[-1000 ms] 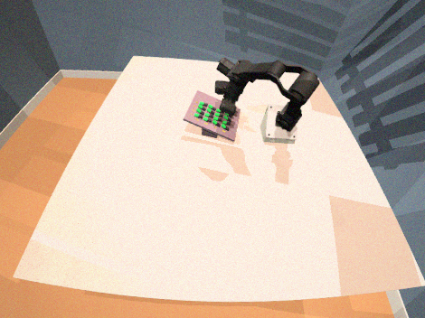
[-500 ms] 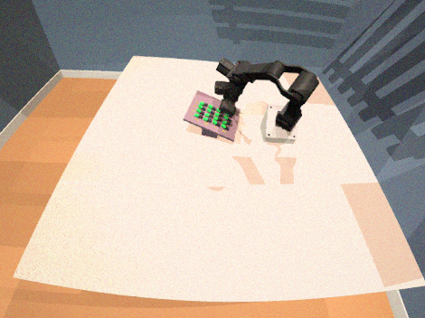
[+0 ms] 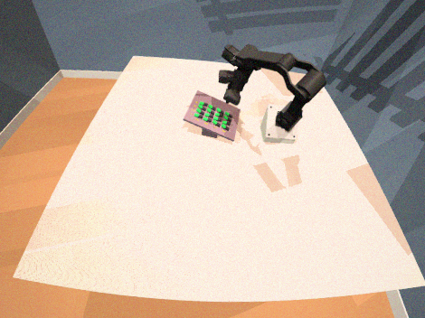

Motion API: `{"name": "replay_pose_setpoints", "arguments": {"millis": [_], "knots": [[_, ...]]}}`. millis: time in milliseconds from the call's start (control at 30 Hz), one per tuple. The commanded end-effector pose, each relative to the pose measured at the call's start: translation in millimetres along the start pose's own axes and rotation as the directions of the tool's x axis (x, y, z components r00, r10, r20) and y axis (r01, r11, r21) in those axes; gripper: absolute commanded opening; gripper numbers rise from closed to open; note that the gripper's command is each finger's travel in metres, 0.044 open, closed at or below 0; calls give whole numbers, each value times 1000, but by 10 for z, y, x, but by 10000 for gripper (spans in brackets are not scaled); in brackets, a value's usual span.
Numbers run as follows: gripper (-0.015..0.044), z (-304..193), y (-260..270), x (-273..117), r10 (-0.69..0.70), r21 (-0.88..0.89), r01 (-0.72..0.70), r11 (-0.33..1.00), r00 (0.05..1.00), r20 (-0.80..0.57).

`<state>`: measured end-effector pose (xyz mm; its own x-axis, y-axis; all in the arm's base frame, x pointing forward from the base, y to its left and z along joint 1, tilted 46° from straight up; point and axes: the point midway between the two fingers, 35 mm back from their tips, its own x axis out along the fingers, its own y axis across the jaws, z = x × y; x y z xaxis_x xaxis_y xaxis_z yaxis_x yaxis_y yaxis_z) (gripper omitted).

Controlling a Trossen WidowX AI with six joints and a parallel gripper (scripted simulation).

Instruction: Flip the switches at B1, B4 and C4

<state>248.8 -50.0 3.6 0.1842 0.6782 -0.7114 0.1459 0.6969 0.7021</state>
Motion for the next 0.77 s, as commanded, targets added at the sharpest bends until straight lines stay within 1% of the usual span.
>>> {"name": "replay_pose_setpoints", "arguments": {"millis": [0, 67, 167, 233, 733], "knots": [[0, -9, 24, -121, -1, -11, 1, 1000, 1000, -10], [0, 9, 45, -125, -1, -11, 1, 1000, 1000, -10], [0, 223, 346, -173, -1, -11, 1, 1000, 1000, -9], [0, 280, 449, -186, 1, -12, -1, 1000, 1000, -9], [0, 280, 449, -186, 1, -12, -1, 1000, 1000, -9]]}}
